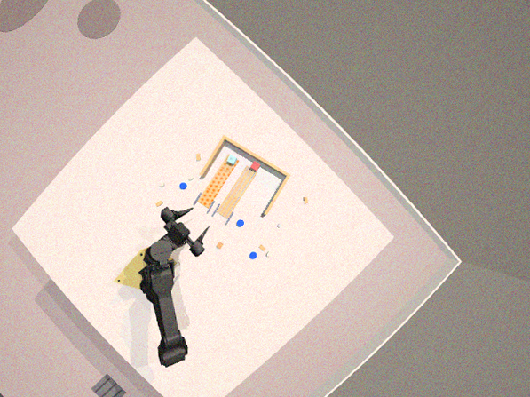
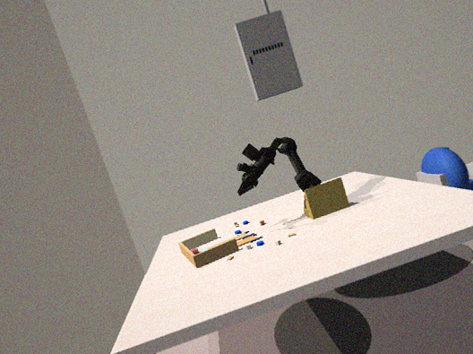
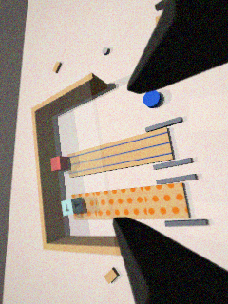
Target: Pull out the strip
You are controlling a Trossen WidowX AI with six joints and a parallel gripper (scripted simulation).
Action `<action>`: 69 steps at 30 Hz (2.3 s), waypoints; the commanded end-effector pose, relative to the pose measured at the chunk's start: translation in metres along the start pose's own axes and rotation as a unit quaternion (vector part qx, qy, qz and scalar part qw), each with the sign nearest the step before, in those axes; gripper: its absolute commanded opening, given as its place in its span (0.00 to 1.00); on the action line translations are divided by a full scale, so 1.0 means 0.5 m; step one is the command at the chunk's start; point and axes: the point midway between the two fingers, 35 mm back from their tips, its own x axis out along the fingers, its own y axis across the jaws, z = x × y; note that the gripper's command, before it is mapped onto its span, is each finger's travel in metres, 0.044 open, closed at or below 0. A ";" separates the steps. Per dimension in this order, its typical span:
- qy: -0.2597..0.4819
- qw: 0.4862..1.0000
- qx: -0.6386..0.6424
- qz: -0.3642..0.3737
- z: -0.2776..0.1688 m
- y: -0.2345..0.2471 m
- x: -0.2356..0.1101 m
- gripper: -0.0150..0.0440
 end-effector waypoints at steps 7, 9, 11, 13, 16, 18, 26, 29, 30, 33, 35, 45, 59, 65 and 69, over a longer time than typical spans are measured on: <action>0.003 1.000 -0.002 0.000 -0.007 0.002 0.001 0.93; 0.015 1.000 -0.009 0.004 -0.005 0.009 0.009 0.84; 0.050 0.998 -0.026 0.015 -0.004 0.029 0.033 0.75; 0.091 0.995 -0.042 0.025 -0.006 0.050 0.058 0.67; 0.156 0.985 -0.064 0.039 -0.018 0.078 0.095 0.53; 0.202 0.975 -0.076 0.046 -0.031 0.094 0.117 0.44; 0.398 0.909 -0.112 0.052 -0.109 0.134 0.185 0.25; 0.450 0.884 -0.119 0.047 -0.132 0.135 0.197 0.25; 0.457 0.880 -0.120 0.046 -0.135 0.135 0.199 0.25; 0.460 0.879 -0.121 0.045 -0.136 0.135 0.200 0.25; 0.460 0.879 -0.121 0.045 -0.136 0.135 0.200 0.25; 0.460 0.879 -0.121 0.045 -0.136 0.131 0.203 0.25; 0.459 0.879 -0.120 0.046 -0.171 0.131 0.232 0.25; 0.459 0.879 -0.120 0.046 -0.187 0.130 0.244 0.25; 0.459 0.879 -0.121 0.046 -0.198 0.129 0.252 0.25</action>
